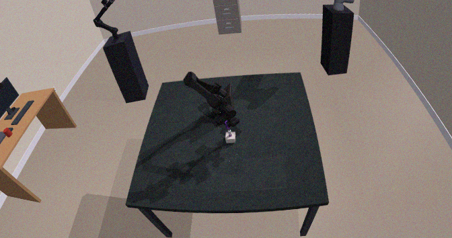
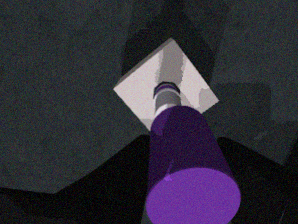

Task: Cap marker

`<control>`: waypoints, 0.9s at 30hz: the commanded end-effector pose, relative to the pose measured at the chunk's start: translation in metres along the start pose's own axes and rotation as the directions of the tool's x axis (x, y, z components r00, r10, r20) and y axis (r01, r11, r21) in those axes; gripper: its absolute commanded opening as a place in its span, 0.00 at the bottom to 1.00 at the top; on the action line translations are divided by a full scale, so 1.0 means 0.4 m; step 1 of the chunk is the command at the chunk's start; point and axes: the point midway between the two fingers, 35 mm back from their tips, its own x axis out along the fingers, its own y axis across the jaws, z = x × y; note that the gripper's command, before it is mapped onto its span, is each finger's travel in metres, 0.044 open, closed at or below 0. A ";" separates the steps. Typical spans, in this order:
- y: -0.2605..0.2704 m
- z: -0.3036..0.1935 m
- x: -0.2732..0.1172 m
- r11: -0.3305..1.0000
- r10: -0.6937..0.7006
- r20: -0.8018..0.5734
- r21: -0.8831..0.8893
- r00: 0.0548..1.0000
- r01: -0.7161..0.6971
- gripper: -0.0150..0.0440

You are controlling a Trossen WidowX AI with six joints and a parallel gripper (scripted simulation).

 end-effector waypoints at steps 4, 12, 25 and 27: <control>0.008 -0.010 0.013 1.000 -0.007 -0.006 0.005 1.000 0.007 0.25; 0.009 -0.010 0.032 1.000 -0.007 -0.006 0.005 1.000 0.007 0.25; 0.010 -0.009 0.086 1.000 -0.007 -0.005 0.005 1.000 0.007 0.25; 0.010 -0.009 0.095 1.000 -0.007 -0.005 0.005 1.000 0.007 0.25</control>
